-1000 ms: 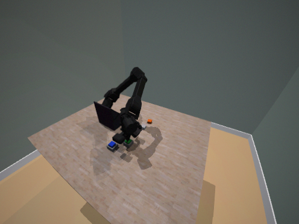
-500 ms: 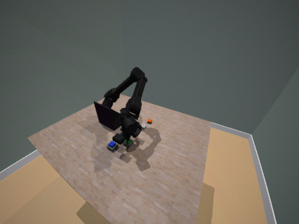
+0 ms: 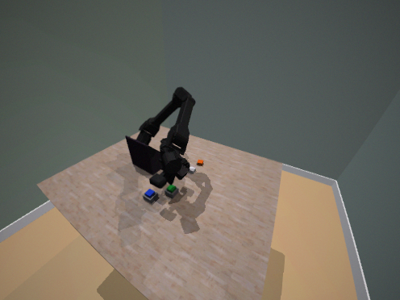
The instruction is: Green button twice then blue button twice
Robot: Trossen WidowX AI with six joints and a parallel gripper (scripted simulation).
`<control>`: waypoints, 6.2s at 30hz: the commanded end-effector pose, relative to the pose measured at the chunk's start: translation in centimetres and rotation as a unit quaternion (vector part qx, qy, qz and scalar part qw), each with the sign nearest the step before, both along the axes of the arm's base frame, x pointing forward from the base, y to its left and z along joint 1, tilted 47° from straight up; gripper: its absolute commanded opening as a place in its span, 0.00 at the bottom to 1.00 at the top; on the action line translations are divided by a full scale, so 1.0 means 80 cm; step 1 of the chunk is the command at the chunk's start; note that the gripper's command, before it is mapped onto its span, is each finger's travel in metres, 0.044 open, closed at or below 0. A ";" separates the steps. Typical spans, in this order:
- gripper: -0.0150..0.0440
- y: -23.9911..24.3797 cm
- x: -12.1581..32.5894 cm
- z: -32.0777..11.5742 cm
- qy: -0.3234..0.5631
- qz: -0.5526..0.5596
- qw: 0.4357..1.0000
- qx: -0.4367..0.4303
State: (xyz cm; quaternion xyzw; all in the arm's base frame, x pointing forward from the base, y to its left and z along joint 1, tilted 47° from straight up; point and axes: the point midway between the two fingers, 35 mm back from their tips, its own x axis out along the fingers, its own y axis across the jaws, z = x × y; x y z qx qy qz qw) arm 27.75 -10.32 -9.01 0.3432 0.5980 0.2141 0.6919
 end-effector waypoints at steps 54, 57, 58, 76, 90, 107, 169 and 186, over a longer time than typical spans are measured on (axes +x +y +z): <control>0.29 -0.058 -0.017 0.055 0.001 0.002 1.000 -0.003; 0.29 -0.058 -0.017 0.055 0.001 0.002 1.000 -0.003; 0.29 -0.058 -0.017 0.055 0.001 0.002 1.000 -0.003; 0.29 -0.054 -0.093 -0.067 0.002 0.002 1.000 -0.005; 0.29 -0.042 -0.090 -0.079 0.002 0.002 1.000 -0.005; 0.29 -0.022 -0.085 -0.098 0.002 0.002 1.000 -0.004; 0.29 -0.022 -0.085 -0.098 0.002 0.002 1.000 -0.004; 0.33 -0.051 -0.091 -0.067 0.002 0.002 1.000 -0.006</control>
